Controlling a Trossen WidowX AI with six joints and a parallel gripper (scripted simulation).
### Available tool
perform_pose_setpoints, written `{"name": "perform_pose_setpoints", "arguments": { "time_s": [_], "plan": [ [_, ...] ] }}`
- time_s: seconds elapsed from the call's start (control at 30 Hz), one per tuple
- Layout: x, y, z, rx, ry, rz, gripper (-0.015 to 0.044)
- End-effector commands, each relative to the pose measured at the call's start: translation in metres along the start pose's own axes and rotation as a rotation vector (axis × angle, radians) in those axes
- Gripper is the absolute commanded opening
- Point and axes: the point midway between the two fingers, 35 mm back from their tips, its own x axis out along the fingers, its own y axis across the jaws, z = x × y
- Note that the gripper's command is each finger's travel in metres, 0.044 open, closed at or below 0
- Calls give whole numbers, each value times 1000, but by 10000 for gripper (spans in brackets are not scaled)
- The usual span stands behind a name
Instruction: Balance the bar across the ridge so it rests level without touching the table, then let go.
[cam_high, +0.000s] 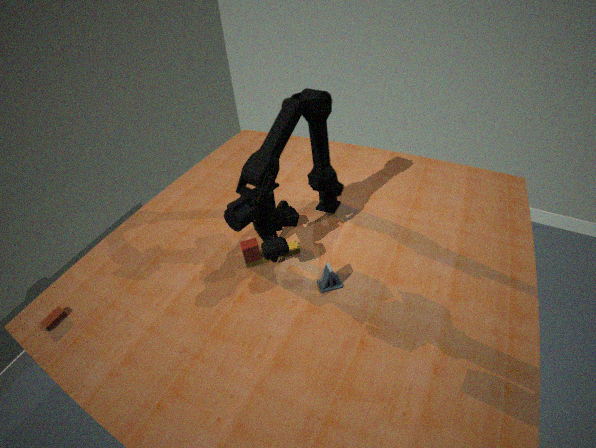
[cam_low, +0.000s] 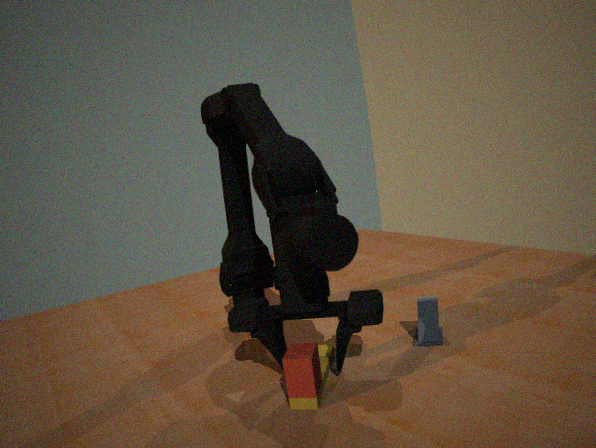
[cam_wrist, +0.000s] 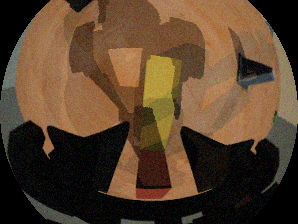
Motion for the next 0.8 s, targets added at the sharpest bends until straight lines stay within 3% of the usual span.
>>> {"name": "perform_pose_setpoints", "arguments": {
  "time_s": [0.0, 0.43, 0.63, 0.77],
  "plan": [
    [5, 1, 2, -5, -14, 6, 315],
    [5, 1, 2, -5, -14, 6, 315],
    [3, 1, 1, 0, -7, 4, 157],
    [3, 1, 1, 0, -7, 4, 131]
  ]
}}
